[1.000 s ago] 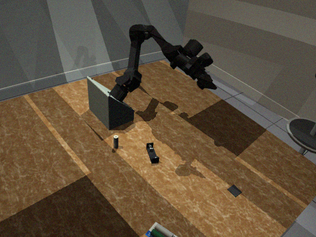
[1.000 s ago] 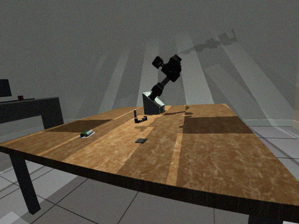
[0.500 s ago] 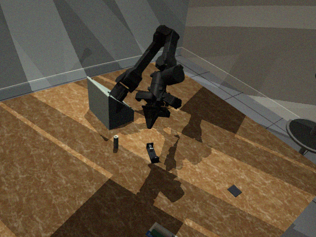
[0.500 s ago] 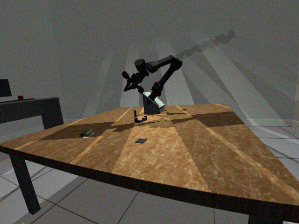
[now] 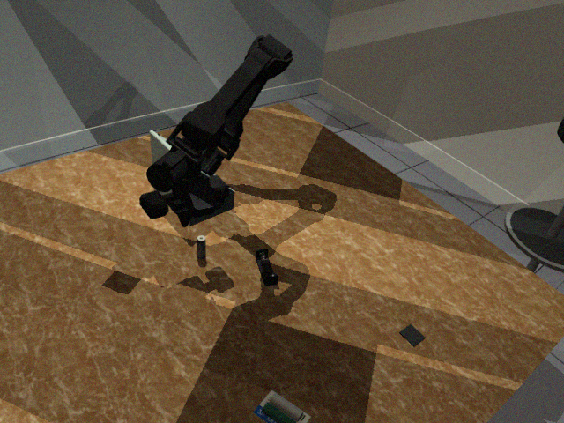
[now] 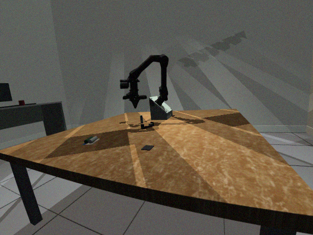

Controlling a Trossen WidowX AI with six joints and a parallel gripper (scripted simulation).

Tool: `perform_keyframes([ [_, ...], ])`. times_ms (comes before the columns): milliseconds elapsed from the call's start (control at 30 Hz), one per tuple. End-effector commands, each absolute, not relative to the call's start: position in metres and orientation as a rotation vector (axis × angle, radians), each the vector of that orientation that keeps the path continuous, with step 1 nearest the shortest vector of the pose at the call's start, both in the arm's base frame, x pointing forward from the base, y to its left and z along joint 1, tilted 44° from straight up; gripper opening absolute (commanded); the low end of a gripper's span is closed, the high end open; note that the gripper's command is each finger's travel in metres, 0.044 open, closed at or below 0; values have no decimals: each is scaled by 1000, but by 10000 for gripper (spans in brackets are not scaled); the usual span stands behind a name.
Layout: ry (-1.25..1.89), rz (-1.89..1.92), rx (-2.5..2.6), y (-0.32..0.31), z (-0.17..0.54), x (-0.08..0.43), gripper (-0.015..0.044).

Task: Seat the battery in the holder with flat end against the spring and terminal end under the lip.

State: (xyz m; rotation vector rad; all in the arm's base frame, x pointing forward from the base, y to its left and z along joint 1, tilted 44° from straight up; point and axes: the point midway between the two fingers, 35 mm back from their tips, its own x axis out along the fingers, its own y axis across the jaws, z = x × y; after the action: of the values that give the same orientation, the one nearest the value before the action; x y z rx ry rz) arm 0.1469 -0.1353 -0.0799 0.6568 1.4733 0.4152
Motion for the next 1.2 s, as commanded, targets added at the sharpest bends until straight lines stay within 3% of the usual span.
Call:
perform_keyframes([
  [0, 1450, 460, 709, -133, -80, 144, 0],
  [400, 1447, 463, 710, -78, -137, 152, 0],
  [1167, 1448, 462, 711, -56, -116, 158, 0],
])
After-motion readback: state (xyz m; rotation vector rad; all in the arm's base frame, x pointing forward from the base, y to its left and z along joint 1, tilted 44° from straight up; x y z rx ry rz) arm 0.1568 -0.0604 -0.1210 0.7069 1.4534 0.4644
